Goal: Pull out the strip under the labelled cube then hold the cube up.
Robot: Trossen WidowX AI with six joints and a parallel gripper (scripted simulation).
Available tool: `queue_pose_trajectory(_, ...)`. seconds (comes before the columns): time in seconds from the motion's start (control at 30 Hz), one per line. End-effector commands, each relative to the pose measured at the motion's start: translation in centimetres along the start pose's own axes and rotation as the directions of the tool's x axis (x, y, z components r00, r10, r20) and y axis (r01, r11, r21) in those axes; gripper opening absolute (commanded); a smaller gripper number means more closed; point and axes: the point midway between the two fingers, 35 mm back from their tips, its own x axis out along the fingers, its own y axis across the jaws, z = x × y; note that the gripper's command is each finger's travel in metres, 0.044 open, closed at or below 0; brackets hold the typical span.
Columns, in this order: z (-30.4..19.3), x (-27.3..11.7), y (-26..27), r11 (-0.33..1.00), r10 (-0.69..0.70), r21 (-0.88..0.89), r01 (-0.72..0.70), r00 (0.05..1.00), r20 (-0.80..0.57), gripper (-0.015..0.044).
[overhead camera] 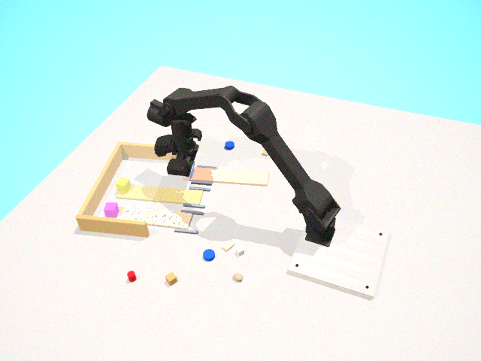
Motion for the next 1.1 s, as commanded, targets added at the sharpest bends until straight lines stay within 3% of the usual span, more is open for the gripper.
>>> queue_pose_trajectory(0.0, 0.0, 0.0, 0.0, 1.0, 0.0, 0.0, 0.0, 1.0, 0.0, 0.0079)
queue_pose_trajectory(0.1, -0.2, -0.2, 0.1, 1.0, 0.0, 0.0, 0.0, 1.0, 0.0, 0.0)
queue_pose_trajectory(0.6, -5.1, -4.0, 2.5, 1.0, 0.0, 0.006, 0.0, 1.0, -0.007, 0.0)
queue_pose_trajectory(1.07, -8.5, -4.5, 4.2, 1.0, 0.002, 0.006, -0.002, 1.0, -0.01, 0.0)
